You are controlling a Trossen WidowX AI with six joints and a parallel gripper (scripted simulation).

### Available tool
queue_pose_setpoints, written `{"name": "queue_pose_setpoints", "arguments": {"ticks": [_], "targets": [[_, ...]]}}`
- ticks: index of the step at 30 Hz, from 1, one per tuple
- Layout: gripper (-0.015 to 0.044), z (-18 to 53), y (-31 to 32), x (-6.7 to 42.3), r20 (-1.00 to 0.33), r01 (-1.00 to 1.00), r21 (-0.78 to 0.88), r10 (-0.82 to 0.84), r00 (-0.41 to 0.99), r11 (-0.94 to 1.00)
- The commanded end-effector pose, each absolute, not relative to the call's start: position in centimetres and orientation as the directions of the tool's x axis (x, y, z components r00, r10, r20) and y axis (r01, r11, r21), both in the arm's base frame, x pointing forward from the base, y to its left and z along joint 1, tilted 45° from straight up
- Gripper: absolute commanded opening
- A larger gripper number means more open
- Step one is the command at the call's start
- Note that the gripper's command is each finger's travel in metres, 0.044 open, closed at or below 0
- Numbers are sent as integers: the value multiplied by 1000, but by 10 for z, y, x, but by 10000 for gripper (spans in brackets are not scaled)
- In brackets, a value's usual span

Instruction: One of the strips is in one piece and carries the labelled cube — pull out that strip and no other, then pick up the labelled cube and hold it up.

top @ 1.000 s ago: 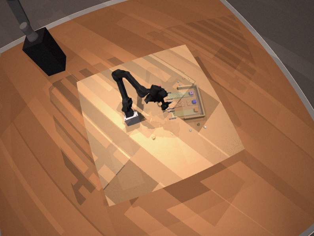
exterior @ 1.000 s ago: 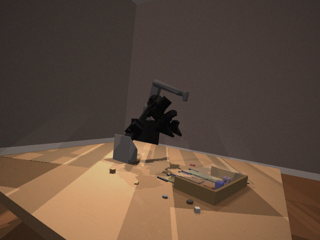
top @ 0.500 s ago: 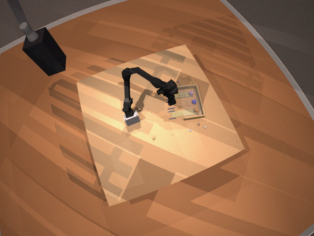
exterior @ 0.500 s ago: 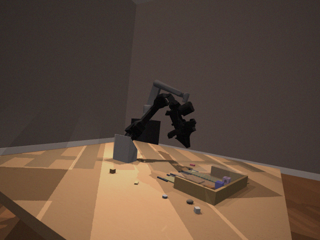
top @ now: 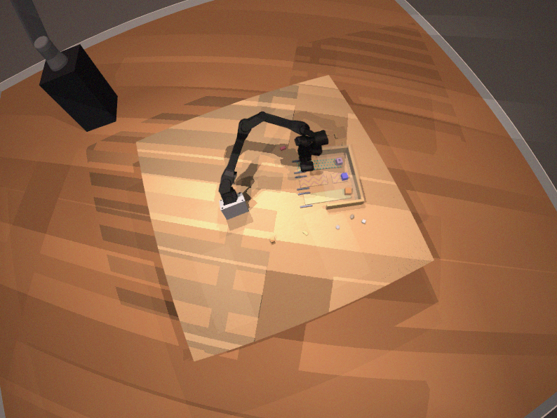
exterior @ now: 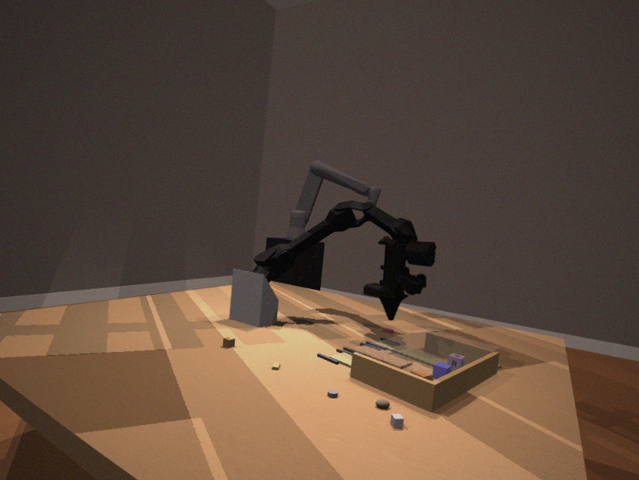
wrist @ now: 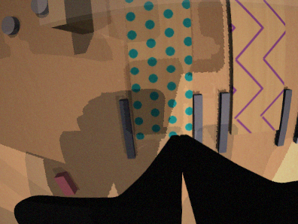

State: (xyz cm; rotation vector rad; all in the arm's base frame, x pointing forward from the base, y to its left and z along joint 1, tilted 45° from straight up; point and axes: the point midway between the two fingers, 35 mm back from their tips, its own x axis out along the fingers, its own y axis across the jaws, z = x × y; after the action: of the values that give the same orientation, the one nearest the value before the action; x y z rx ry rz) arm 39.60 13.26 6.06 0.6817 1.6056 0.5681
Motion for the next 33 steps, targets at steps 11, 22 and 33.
{"name": "queue_pose_setpoints", "arguments": {"ticks": [11, 22, 33], "targets": [[0, 55, 147, 394, -707, 115, 687, 696, -121, 718], [0, 43, 161, 393, -707, 115, 687, 696, -121, 718], [0, 31, 174, 389, -707, 115, 688, 697, -121, 717]]}}
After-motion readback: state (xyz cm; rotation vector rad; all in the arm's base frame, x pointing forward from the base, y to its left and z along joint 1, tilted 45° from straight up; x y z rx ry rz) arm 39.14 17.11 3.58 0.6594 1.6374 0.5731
